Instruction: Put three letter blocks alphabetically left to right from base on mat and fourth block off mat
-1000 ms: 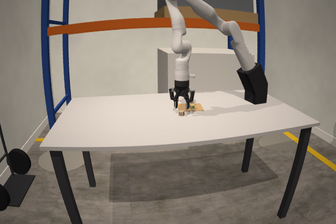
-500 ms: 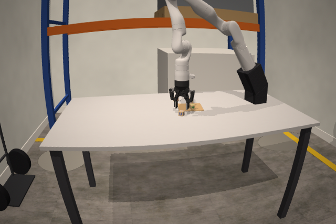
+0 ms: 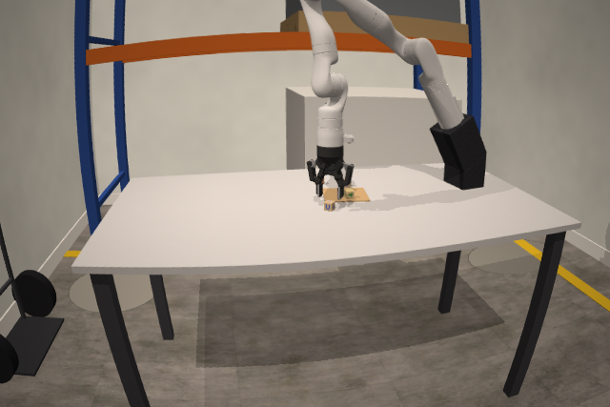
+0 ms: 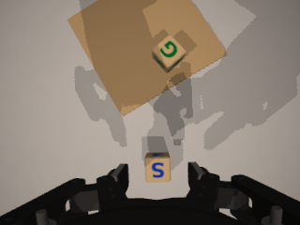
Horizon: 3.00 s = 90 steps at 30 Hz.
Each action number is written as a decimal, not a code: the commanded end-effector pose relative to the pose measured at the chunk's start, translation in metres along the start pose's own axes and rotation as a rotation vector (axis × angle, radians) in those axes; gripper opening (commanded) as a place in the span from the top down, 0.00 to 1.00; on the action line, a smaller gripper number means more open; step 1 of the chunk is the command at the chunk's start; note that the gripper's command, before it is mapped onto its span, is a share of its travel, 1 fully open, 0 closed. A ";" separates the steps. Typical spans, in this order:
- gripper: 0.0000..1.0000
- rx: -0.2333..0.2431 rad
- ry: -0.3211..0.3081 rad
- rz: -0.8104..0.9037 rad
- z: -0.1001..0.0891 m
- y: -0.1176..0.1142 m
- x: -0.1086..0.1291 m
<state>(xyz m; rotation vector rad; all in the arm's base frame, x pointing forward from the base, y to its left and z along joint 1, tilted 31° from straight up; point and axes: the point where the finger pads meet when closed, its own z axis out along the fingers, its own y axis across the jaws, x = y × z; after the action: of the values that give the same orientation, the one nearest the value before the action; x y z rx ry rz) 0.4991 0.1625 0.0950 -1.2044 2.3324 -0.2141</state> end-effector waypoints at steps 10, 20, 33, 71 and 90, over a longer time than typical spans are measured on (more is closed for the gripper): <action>0.38 0.001 -0.001 0.000 -0.001 -0.001 -0.001; 0.38 0.001 -0.001 0.000 -0.001 -0.001 -0.001; 0.38 0.001 -0.001 0.000 -0.001 -0.001 -0.001; 0.38 0.001 -0.001 0.000 0.022 -0.001 -0.001; 0.38 0.001 -0.001 0.000 0.032 -0.001 -0.001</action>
<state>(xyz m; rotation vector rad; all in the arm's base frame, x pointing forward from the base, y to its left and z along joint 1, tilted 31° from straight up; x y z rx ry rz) 0.5160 0.1658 0.0676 -1.2043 2.3317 -0.2141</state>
